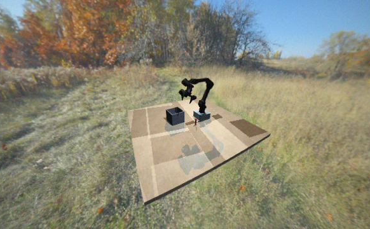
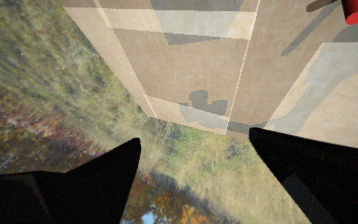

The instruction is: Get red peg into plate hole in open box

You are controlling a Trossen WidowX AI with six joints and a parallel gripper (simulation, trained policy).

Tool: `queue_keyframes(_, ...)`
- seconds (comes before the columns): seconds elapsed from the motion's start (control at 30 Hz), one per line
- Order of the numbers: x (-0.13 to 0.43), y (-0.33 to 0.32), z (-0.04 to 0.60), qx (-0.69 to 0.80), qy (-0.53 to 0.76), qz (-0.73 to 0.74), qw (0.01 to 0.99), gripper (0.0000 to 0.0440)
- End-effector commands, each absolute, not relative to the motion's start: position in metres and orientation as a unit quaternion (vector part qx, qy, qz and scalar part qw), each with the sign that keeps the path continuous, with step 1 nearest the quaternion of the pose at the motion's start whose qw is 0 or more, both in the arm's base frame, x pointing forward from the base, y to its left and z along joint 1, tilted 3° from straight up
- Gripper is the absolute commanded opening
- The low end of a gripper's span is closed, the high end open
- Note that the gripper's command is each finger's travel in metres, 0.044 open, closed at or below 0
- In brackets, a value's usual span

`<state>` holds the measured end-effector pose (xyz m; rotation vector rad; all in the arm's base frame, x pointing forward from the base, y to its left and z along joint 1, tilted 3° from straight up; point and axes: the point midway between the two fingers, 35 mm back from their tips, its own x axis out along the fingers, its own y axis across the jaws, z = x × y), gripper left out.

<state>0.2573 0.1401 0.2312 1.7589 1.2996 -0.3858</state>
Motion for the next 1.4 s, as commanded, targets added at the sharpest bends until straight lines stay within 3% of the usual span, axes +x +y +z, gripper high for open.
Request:
queue_keyframes(0.0, 0.237, 0.15, 0.214, 0.692, 0.548, -0.196, 0.427, 0.0418)
queue_keyframes(0.67, 0.15, 0.162, 0.142, 0.56, 0.608, -0.381, 0.413, 0.0414)
queue_keyframes(1.37, 0.125, 0.147, 0.077, 0.422, 0.615, -0.447, 0.494, 0.044)
